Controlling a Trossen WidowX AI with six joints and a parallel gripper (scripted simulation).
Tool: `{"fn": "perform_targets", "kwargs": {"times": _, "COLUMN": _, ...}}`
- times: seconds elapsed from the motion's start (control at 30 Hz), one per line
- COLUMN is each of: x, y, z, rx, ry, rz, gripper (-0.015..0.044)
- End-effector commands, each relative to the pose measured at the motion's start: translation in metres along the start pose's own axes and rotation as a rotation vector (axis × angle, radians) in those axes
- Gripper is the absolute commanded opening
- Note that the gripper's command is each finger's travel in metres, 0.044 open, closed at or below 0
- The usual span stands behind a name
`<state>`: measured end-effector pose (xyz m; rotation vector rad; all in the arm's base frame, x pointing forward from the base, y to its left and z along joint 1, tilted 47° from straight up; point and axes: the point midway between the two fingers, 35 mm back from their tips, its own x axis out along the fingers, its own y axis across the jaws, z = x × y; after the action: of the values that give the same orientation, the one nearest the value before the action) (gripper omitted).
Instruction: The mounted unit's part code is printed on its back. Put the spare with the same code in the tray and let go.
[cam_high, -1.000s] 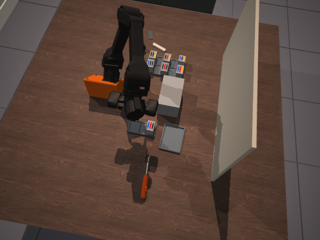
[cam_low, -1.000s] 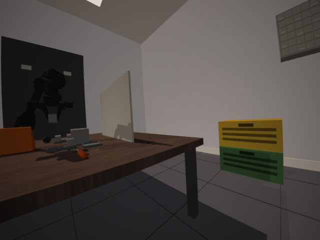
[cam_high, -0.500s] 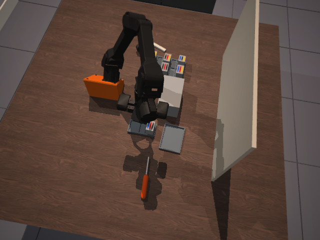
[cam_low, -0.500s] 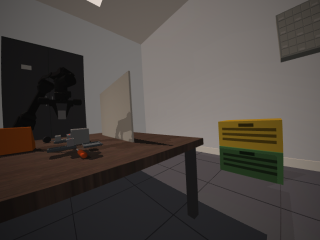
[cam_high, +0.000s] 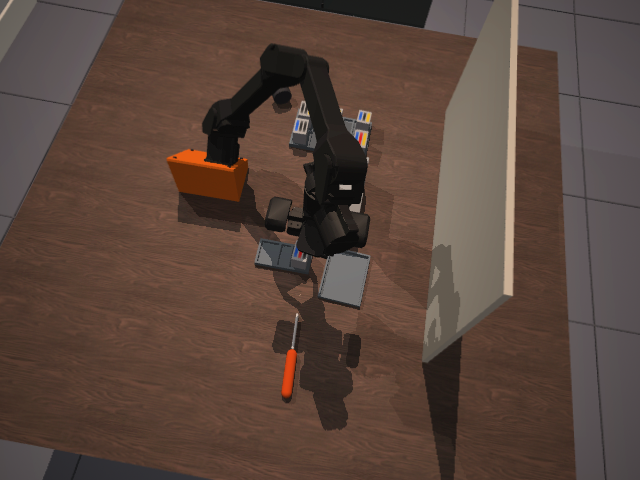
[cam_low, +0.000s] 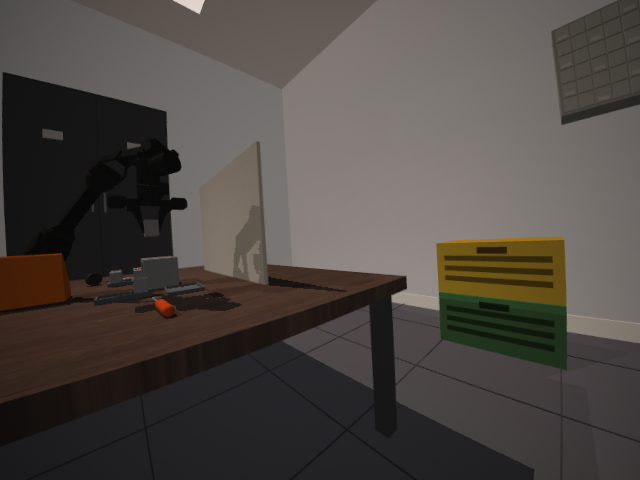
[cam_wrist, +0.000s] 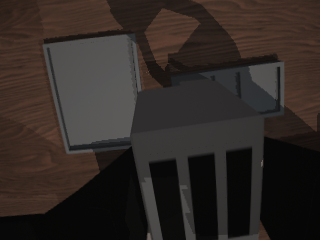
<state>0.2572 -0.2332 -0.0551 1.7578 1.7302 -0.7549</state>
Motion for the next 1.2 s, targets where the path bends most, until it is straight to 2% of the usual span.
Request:
{"fn": "perform_targets", "kwargs": {"times": 0.0, "x": 0.001, "y": 0.013, "z": -0.001, "rx": 0.006, "ry": 0.006, "rz": 0.002, "gripper": 0.0}}
{"fn": "perform_targets", "kwargs": {"times": 0.57, "x": 0.01, "y": 0.073, "z": -0.011, "rx": 0.023, "ry": 0.029, "rz": 0.003, "gripper": 0.0}}
{"fn": "perform_targets", "kwargs": {"times": 1.17, "x": 0.02, "y": 0.078, "z": -0.01, "rx": 0.024, "ry": 0.028, "rz": 0.004, "gripper": 0.0}}
